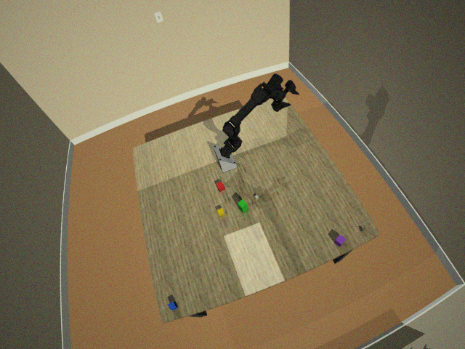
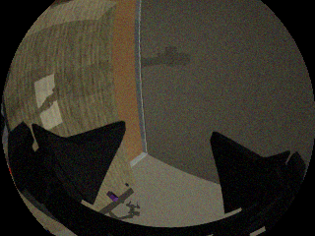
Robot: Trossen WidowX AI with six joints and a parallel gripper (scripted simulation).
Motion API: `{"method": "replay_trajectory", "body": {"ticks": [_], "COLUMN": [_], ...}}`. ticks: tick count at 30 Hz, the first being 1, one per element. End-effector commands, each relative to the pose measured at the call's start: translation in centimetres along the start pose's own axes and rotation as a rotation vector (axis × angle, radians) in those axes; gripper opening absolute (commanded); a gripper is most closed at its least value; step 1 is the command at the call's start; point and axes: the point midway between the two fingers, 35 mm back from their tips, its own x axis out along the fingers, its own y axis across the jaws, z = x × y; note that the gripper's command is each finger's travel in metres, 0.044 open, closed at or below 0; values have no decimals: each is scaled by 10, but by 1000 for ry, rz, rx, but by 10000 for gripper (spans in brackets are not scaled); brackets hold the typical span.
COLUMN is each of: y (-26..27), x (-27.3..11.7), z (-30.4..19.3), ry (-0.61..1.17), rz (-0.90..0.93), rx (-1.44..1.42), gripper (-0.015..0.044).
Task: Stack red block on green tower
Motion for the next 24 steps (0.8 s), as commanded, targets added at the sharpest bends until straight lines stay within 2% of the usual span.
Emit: {"method": "replay_trajectory", "body": {"ticks": [1, 2, 14, 20, 24], "y": [0, 1, 39, 65, 73], "x": [0, 2, 53, 83, 93], "z": [0, 1, 22, 18, 11], "ry": [3, 11, 202, 305, 370], "rz": [0, 1, 140, 239, 230], "rx": [2, 7, -63, -100, -61], "gripper": [426, 440, 440, 440, 440]}}
